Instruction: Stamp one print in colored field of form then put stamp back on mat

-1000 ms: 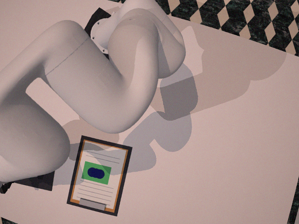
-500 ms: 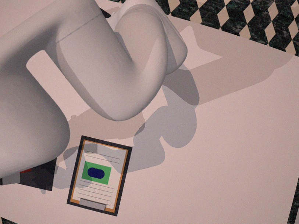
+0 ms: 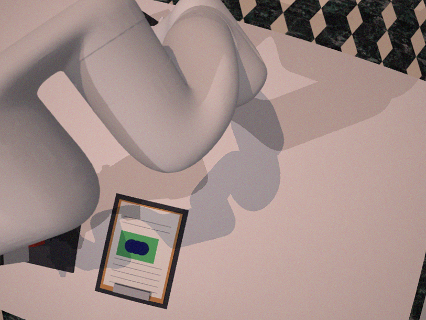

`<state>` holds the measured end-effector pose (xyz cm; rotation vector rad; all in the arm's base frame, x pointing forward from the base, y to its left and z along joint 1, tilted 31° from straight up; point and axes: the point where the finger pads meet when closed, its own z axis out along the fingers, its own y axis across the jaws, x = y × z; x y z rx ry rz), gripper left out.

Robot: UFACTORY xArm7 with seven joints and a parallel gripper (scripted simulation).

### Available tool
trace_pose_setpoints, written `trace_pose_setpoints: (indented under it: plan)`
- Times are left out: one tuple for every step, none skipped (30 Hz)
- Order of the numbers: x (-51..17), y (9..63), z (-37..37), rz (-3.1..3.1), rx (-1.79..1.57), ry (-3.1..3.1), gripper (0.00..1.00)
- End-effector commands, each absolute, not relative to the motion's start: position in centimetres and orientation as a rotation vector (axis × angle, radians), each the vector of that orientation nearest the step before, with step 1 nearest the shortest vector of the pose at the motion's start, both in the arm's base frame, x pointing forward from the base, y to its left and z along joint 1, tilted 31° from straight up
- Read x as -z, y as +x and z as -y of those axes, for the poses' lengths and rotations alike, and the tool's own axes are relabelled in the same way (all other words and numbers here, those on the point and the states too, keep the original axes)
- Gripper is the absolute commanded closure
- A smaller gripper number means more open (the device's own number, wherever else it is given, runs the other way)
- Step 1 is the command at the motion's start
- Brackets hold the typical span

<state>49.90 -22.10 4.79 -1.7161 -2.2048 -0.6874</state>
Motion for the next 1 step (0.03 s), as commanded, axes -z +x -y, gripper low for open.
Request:
trace_pose_setpoints:
  plan:
    - [-4.99,49.96,22.34,2.208,0.688,-1.721,0.04]
